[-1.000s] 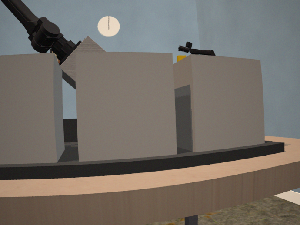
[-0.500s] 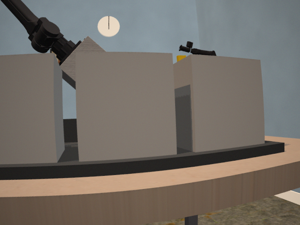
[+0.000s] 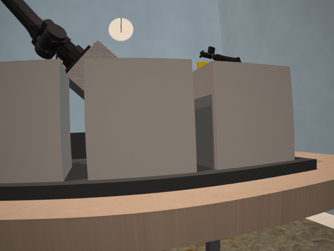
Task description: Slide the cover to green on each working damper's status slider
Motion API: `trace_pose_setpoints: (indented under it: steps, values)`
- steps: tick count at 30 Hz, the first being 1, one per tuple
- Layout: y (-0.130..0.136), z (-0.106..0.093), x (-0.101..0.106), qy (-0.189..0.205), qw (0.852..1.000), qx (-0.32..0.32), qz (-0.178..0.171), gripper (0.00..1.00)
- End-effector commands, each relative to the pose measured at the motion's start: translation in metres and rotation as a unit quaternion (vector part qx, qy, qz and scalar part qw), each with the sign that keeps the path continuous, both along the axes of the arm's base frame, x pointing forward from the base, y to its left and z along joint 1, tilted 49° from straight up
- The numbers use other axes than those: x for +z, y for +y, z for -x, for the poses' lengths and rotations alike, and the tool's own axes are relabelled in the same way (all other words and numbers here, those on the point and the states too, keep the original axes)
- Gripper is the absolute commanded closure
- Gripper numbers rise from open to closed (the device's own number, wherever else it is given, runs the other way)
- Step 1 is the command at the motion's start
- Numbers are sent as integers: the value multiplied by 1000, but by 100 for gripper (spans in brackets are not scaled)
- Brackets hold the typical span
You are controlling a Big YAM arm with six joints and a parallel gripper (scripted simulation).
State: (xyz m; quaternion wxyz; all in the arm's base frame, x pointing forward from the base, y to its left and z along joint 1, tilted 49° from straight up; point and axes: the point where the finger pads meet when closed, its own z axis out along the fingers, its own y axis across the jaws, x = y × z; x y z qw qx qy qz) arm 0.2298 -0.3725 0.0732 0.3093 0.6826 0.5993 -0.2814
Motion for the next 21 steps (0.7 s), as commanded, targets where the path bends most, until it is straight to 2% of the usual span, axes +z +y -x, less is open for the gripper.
trace_pose_setpoints:
  steps: [1, 13, 15, 21]
  values:
    - [-4, 4, -6, 11, 1000, -1, -11, 100]
    - [-4, 2, 0, 7, 1000, 0, -6, 100]
    - [-1, -2, 8, -2, 1000, 2, 1, 100]
    - [14, -2, 12, -1, 1000, 4, -2, 100]
